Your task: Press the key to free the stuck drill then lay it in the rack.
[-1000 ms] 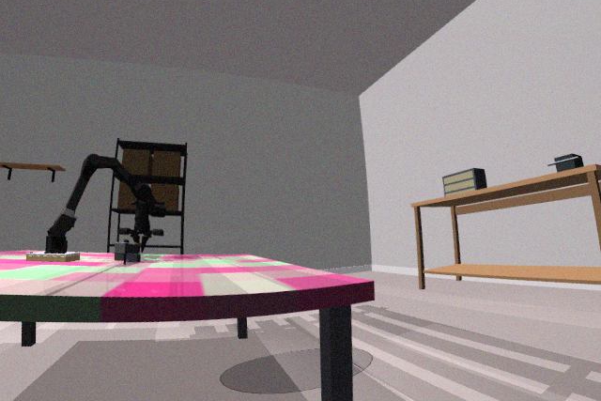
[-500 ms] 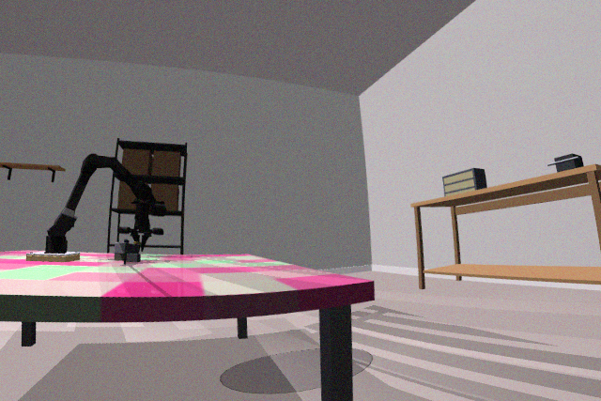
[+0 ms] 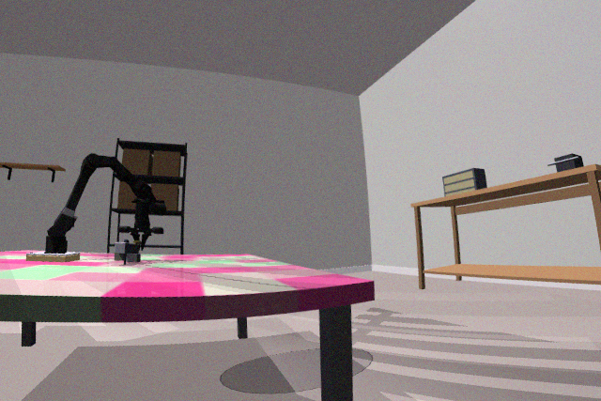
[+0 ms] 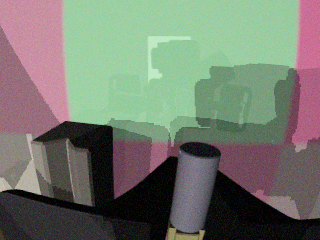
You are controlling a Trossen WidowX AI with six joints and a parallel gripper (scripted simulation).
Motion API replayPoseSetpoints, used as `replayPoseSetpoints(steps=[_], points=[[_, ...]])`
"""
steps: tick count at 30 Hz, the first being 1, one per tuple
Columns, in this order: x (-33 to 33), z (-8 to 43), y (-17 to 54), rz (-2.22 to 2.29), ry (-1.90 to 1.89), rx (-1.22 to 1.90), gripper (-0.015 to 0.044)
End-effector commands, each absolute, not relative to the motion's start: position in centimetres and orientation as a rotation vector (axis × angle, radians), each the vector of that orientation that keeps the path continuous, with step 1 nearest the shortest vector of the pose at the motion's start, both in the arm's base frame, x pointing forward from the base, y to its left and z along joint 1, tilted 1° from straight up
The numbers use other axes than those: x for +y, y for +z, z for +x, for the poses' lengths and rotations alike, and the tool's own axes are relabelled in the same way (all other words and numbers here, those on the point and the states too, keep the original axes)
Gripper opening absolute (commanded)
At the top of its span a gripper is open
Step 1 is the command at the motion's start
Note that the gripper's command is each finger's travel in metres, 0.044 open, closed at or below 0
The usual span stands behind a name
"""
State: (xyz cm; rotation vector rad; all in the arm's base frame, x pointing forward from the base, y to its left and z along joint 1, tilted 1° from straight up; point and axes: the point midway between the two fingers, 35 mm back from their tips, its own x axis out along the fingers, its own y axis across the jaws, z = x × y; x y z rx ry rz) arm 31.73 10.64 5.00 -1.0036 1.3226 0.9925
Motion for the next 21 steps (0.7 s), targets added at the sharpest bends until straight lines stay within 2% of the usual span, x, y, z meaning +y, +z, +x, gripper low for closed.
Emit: replayPoseSetpoints(steps=[1,21], points=[[10.68,31.81,5.33,-1.005,0.993,1.316,0.0],[10.7,31.84,5.84,-1.005,0.993,1.316,0.0]])
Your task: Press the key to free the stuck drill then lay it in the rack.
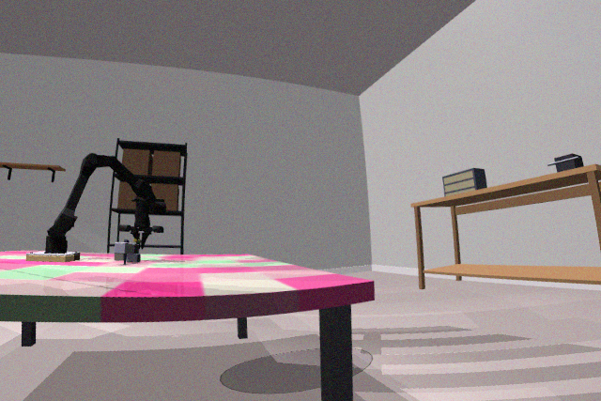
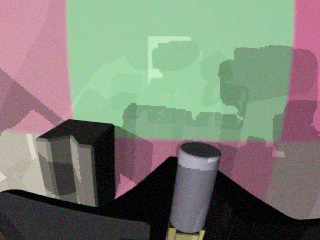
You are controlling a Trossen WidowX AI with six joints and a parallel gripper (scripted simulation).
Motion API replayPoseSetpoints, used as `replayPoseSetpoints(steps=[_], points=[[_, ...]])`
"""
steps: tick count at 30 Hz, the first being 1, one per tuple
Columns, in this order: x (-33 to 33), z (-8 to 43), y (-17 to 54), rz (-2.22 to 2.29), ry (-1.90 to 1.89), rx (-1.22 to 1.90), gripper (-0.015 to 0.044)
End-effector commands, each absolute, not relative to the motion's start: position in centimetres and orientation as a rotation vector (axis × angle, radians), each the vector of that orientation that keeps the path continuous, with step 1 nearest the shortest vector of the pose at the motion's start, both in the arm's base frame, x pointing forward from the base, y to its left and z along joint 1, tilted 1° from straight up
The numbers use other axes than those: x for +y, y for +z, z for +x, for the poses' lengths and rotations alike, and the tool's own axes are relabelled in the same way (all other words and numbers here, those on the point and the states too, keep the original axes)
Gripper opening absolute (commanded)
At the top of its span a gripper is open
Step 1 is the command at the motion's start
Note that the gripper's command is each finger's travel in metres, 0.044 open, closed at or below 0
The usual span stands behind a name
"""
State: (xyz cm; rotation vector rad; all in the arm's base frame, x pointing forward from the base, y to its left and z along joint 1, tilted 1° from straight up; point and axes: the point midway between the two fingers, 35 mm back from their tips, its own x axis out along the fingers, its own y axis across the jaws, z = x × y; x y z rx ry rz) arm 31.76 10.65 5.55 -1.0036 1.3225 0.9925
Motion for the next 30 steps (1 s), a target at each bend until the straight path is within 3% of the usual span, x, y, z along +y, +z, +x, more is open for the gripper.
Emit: replayPoseSetpoints(steps=[1,30], points=[[10.7,31.85,5.87,-1.005,0.993,1.316,0.0],[10.98,31.51,6.4,-1.005,0.994,1.316,0.0]])
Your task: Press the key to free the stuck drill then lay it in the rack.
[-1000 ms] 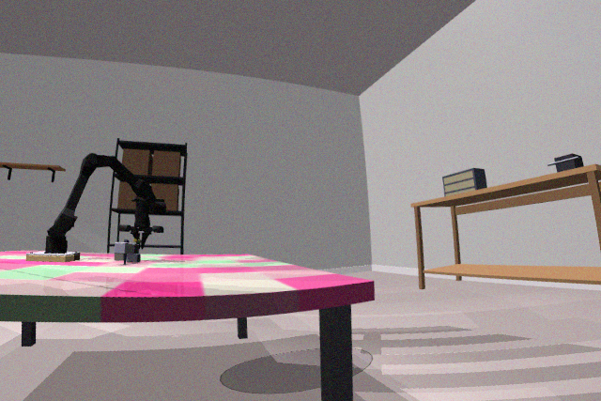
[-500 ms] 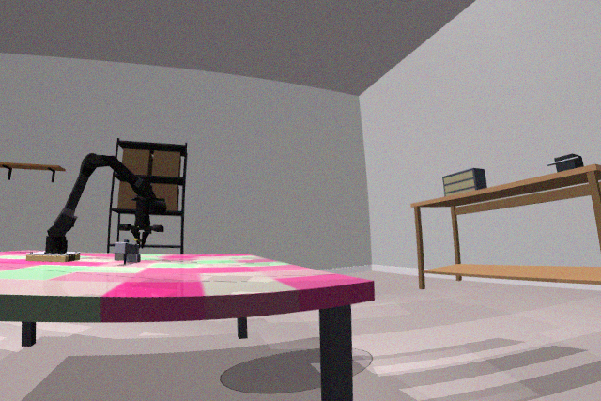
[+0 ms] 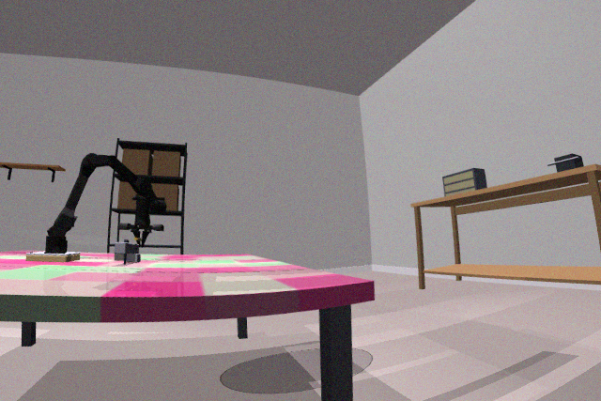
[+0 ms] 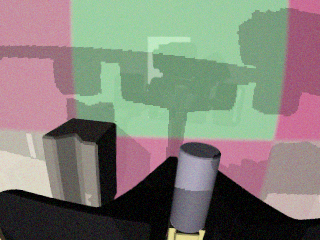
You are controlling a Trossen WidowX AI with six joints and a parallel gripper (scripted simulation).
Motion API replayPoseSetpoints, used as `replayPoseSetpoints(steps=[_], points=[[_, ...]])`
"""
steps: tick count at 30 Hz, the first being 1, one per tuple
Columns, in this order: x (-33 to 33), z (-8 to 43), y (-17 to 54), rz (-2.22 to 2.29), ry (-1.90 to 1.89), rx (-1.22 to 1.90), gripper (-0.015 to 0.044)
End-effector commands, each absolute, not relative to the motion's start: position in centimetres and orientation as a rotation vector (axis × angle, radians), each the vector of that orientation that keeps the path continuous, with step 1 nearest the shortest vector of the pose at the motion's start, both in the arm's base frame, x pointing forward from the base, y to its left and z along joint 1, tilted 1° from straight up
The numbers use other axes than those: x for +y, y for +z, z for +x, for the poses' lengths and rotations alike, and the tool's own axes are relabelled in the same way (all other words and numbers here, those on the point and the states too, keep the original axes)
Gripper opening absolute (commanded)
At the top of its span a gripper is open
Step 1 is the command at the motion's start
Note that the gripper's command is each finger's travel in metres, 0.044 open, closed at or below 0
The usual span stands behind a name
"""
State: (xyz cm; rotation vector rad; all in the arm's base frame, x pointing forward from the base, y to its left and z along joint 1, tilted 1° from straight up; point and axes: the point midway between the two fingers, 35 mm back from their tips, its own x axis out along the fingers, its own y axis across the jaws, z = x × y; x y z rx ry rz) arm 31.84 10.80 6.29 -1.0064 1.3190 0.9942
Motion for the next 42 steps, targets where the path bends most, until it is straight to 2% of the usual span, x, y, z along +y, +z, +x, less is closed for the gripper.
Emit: replayPoseSetpoints(steps=[1,42], points=[[11.1,31.3,6.4,-1.005,0.994,1.316,0.0],[14.4,25.2,6.6,-1.0,0.999,1.318,0.0]])
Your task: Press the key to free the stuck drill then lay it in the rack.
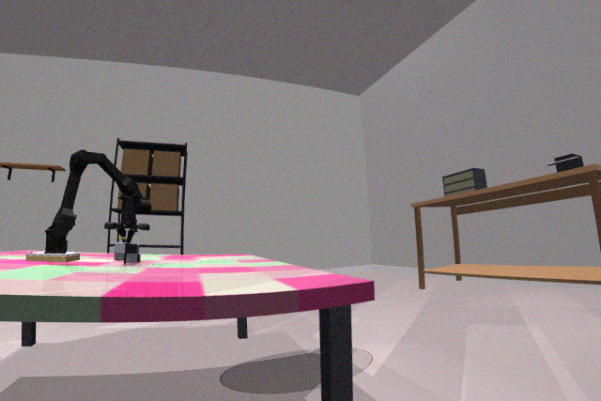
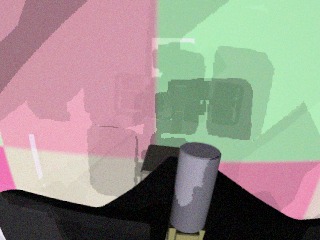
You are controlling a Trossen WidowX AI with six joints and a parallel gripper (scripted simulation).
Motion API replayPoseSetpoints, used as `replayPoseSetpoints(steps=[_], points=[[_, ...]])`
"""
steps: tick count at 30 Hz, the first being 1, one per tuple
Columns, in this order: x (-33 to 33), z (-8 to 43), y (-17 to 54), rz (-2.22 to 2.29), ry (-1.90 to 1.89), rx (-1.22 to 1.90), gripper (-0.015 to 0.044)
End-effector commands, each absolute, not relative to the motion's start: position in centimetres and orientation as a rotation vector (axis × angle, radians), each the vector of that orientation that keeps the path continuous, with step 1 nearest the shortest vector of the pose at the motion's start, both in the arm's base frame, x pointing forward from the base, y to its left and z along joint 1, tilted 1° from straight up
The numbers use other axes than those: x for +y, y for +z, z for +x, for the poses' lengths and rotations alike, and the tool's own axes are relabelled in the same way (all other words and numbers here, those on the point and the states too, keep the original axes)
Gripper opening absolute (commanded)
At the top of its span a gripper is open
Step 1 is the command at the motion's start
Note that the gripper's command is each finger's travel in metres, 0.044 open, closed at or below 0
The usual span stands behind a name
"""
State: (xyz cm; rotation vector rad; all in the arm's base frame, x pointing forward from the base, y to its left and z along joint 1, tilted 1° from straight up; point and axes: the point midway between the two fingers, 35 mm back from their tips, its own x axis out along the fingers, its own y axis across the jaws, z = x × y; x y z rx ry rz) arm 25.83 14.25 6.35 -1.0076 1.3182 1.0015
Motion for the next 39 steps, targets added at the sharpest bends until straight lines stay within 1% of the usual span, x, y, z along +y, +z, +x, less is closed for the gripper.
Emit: replayPoseSetpoints(steps=[1,39], points=[[14.4,25.1,6.7,-1.0,0.999,1.319,0.0],[14.4,25.5,2.6,-1.001,0.999,1.318,0.0]])
